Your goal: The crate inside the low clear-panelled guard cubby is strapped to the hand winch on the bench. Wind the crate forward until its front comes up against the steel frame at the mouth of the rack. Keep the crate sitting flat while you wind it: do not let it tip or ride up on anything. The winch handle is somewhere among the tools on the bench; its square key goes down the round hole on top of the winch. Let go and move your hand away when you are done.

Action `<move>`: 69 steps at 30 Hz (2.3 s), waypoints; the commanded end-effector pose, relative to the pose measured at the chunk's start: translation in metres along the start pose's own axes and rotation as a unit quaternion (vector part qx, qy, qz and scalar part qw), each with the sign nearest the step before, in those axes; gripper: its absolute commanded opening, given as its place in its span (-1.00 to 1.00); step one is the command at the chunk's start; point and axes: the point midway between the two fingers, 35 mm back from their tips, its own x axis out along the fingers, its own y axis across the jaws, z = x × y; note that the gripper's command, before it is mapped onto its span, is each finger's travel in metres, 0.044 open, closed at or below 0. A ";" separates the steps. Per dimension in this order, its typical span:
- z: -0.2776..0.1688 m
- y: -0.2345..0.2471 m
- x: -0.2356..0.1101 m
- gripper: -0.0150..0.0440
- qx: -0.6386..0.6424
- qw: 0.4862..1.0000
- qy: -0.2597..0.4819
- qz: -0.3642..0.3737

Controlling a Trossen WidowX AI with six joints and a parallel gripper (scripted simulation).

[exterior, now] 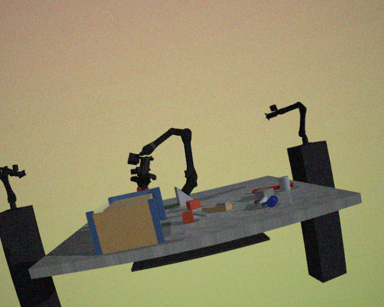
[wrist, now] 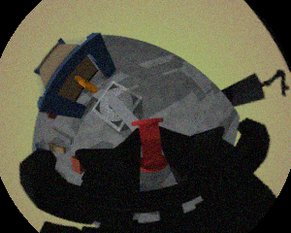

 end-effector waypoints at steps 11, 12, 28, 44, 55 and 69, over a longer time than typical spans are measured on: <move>0.016 -0.017 0.008 -0.49 -0.005 1.000 -0.001 -0.010; 0.017 -0.018 0.008 -0.49 -0.005 1.000 -0.001 -0.010; 0.046 -0.034 0.021 -0.49 -0.006 1.000 -0.002 -0.010; 0.064 -0.037 0.029 -0.49 -0.006 1.000 -0.003 -0.010; 0.076 -0.037 0.034 -0.49 -0.006 1.000 -0.003 -0.010; 0.091 -0.034 0.041 -0.49 -0.006 1.000 -0.004 -0.010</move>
